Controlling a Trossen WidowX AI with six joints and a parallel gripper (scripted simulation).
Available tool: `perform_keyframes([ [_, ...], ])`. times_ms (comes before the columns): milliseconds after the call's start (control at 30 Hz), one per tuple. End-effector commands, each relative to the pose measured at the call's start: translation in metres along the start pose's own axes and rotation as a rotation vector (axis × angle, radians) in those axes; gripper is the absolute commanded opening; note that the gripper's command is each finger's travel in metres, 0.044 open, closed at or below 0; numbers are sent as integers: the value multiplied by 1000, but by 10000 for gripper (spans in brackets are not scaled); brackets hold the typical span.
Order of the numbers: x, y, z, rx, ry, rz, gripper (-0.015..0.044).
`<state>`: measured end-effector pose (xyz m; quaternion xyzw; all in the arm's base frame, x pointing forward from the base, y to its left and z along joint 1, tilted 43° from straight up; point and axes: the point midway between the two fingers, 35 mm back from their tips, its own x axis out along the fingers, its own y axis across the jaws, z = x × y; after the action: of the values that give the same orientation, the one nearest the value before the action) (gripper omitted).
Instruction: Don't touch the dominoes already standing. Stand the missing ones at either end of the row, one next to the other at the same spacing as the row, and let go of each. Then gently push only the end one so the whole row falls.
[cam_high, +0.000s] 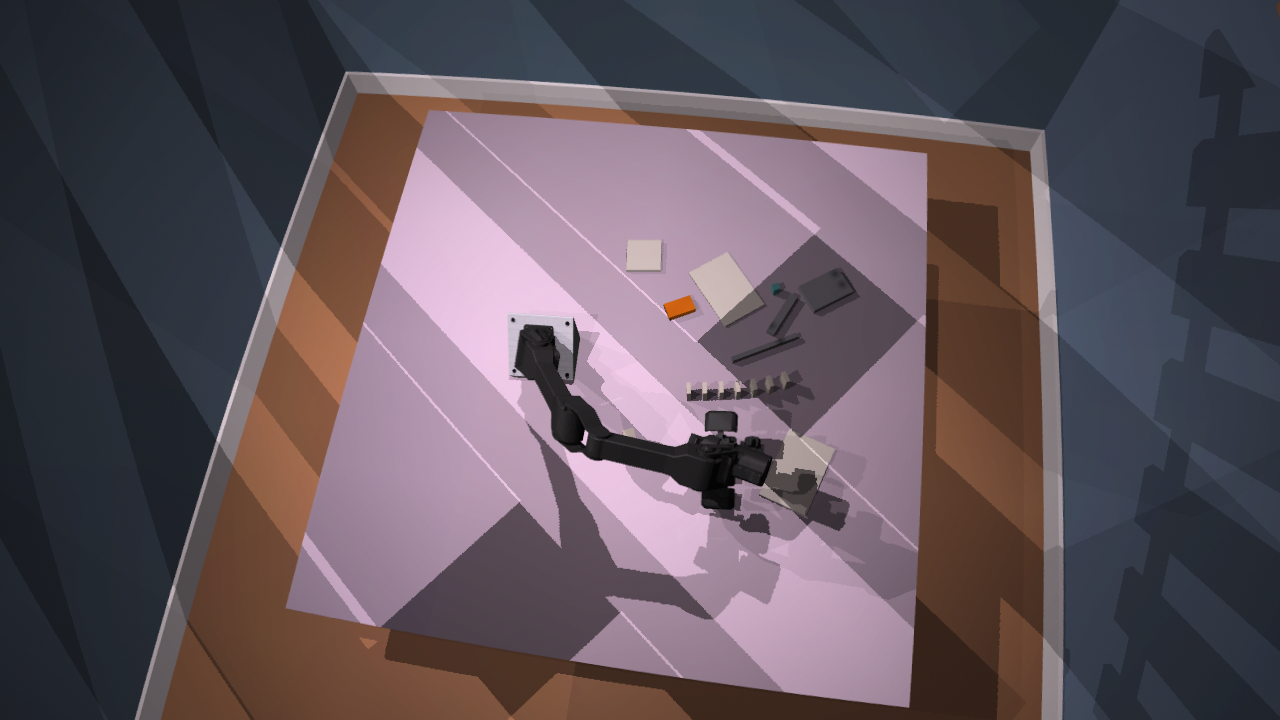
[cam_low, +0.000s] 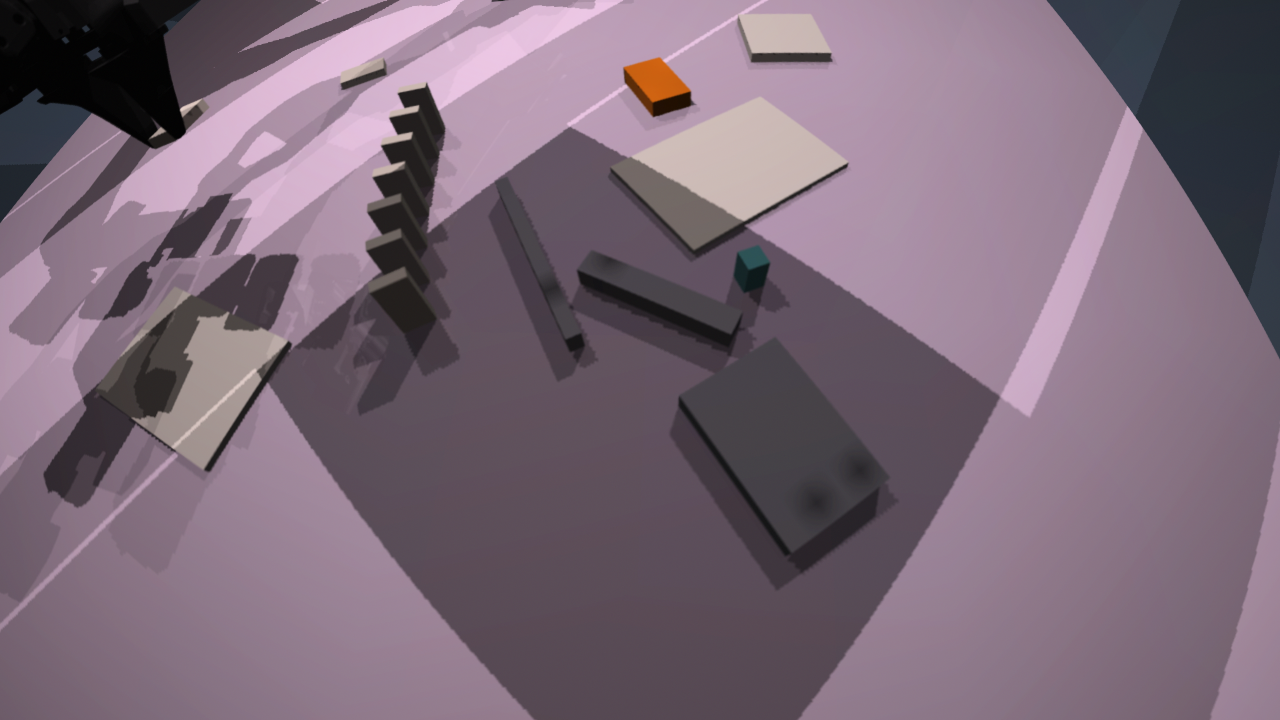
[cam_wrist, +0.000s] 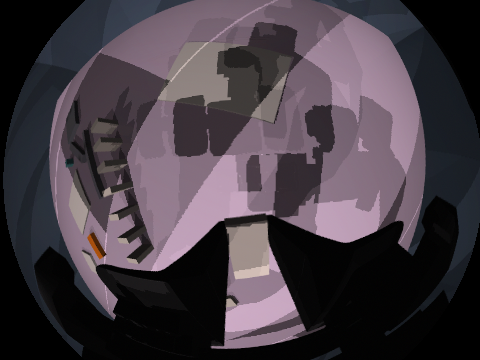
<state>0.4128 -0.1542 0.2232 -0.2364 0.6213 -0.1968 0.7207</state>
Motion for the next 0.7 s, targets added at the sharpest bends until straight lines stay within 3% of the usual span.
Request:
perform_keyframes([
  [0,6,-1,3,21,-54,33,107],
  [667,36,-2,20,107,-339,175,107],
])
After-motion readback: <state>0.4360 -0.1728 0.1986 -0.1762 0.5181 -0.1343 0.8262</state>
